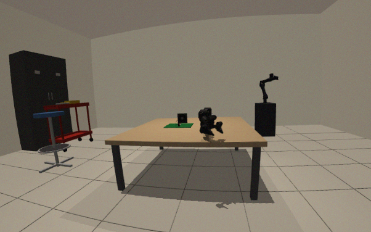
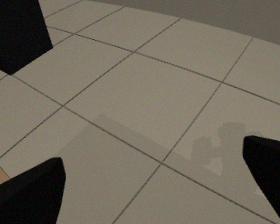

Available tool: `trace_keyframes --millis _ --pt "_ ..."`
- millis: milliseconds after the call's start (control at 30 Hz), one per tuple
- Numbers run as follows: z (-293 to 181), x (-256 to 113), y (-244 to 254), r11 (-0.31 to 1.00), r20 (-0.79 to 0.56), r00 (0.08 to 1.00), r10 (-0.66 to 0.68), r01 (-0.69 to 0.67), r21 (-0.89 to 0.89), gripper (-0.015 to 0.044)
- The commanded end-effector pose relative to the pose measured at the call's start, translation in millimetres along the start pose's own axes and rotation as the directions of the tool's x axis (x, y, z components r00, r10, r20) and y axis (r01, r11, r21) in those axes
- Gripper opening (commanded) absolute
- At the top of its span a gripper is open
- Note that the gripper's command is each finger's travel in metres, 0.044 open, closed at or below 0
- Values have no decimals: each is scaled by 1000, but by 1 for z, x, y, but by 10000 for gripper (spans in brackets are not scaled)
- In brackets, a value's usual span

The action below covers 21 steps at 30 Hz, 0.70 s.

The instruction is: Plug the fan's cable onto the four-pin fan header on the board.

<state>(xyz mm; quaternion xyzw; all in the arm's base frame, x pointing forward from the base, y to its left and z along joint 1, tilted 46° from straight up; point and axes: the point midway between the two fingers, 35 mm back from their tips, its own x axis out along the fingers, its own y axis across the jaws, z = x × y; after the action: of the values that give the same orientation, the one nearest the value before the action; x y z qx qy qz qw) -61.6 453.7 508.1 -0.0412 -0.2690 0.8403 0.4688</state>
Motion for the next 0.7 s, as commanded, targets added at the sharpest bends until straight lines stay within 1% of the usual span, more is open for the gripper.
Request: trace_keyframes --millis 0,33,133,200,300,433,533,667 --pt "0 0 0 1000 0 1000 0 0 0 426" --pt "0 0 0 1000 0 1000 0 0 0 440" --pt "2 0 0 1000 4 1000 -2 2 -8 440" --pt "18 -5 2 997 36 999 -21 23 -71 440" --pt "64 -16 3 976 136 988 -67 94 -198 440" --pt "125 -38 4 924 281 952 -120 211 -320 440" --pt "169 -59 8 870 390 908 -150 308 -384 440" --pt "224 -94 14 784 533 827 -181 449 -430 440"
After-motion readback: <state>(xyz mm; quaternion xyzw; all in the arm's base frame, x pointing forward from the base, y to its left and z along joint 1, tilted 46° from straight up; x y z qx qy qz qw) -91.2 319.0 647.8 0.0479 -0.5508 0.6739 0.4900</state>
